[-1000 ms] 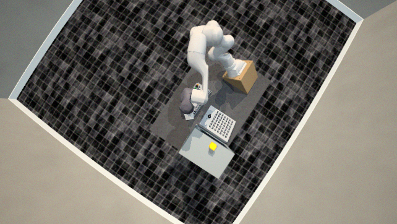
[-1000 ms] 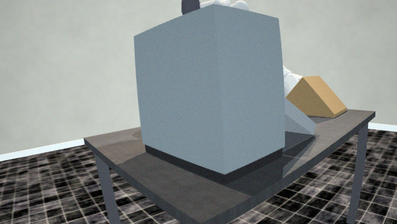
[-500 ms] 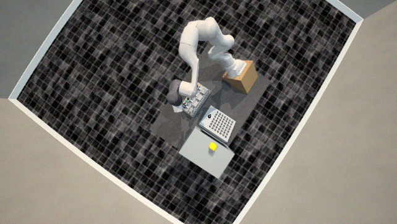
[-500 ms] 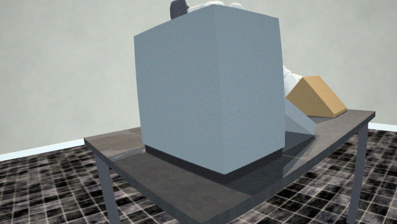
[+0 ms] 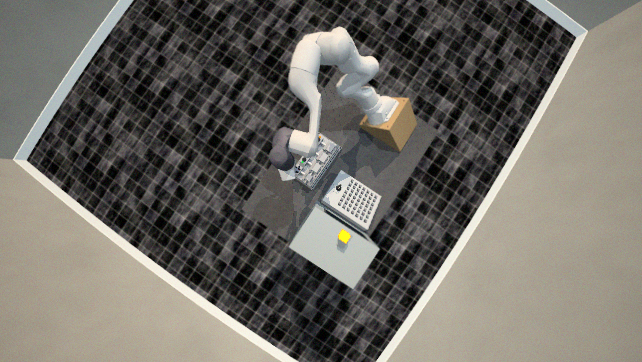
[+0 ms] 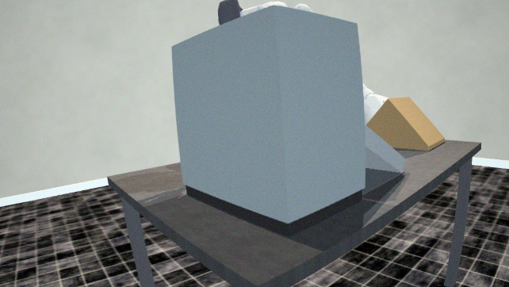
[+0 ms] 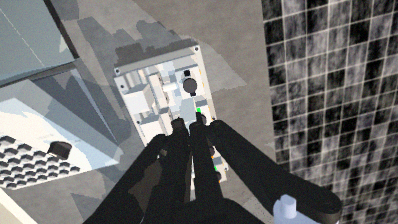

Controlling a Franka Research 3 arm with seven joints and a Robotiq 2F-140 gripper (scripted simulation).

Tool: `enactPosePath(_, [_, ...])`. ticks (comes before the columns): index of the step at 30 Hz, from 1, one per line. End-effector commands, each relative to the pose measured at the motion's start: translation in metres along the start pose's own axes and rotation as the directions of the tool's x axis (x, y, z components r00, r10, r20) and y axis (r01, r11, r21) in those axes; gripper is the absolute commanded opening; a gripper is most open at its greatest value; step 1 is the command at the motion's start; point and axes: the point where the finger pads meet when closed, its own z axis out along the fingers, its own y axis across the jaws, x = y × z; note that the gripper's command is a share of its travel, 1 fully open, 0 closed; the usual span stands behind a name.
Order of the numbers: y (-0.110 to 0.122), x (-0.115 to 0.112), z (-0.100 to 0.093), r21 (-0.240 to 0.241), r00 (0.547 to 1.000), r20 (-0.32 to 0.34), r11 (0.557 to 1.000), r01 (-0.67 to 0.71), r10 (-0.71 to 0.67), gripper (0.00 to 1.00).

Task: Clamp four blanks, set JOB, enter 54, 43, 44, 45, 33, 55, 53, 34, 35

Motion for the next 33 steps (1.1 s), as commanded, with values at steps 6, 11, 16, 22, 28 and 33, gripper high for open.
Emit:
enactPosePath(6, [0.0002, -0.0017, 0.0003, -0.003, 1.0, 0.004, 1.0, 0.016, -0.016, 0.0])
enactPosePath(11, [0.0002, -0.0017, 0.0003, -0.003, 1.0, 0.004, 1.0, 0.016, -0.016, 0.0])
enactPosePath(16, [0.0002, -0.0017, 0.0003, -0.003, 1.0, 0.004, 1.0, 0.016, -0.016, 0.0])
enactPosePath(22, [0.0002, -0.0017, 0.0008, -0.003, 1.0, 0.004, 1.0, 0.016, -0.016, 0.0])
enactPosePath(28, [0.0002, -0.0017, 0.0029, -0.003, 1.0, 0.004, 1.0, 0.016, -0.016, 0.0])
enactPosePath(33, [0.0002, -0.0017, 0.0087, -0.003, 1.0, 0.004, 1.0, 0.016, -0.016, 0.0])
